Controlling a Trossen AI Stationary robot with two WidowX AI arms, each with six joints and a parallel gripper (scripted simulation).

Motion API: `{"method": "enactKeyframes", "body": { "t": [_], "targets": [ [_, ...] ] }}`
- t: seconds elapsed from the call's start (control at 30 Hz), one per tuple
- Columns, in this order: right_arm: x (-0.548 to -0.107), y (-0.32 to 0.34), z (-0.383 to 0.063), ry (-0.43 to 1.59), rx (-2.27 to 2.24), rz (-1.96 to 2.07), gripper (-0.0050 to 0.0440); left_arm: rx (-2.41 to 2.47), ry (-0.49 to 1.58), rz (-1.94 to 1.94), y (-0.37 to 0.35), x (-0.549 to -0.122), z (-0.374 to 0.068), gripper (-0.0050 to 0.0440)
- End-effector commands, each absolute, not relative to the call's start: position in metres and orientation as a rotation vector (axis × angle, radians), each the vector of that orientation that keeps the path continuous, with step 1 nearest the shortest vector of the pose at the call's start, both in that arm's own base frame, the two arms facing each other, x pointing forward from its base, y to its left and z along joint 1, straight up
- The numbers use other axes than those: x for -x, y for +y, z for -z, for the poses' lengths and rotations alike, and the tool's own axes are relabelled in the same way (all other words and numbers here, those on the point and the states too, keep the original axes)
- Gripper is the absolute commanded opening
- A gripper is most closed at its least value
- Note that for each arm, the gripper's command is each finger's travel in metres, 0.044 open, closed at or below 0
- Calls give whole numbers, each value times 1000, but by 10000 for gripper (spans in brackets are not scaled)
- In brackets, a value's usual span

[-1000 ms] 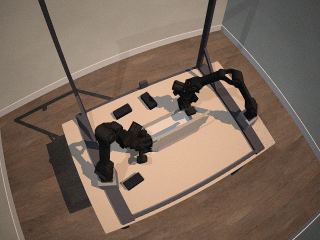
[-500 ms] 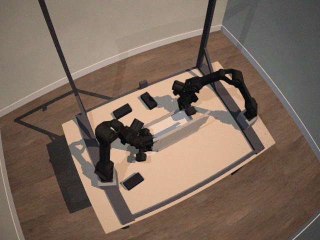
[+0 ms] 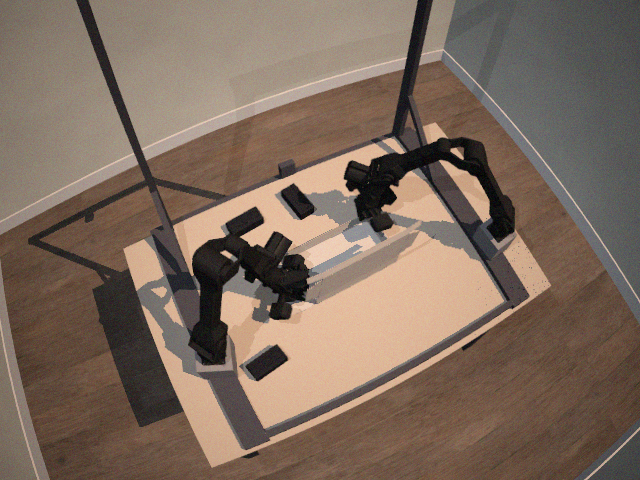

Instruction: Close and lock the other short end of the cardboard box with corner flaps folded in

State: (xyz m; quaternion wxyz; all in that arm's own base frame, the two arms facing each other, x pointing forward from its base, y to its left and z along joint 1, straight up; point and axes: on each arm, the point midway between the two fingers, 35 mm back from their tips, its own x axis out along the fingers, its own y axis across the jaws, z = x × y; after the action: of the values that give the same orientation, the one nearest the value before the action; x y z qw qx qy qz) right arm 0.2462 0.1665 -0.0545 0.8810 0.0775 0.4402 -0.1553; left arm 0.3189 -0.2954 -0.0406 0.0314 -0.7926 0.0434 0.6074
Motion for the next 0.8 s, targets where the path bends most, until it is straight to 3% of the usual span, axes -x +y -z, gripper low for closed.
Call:
{"method": "enactKeyframes", "body": {
  "t": [0.0, 0.77],
  "targets": [
    [-252, 173, 50, 910, -182, 321, 0, 2473, 159, -1851, -300, -323, 30, 3],
    [-257, 177, 49, 933, -248, 431, 0, 2473, 160, -1850, -300, -323, 30, 3]
  ]
}}
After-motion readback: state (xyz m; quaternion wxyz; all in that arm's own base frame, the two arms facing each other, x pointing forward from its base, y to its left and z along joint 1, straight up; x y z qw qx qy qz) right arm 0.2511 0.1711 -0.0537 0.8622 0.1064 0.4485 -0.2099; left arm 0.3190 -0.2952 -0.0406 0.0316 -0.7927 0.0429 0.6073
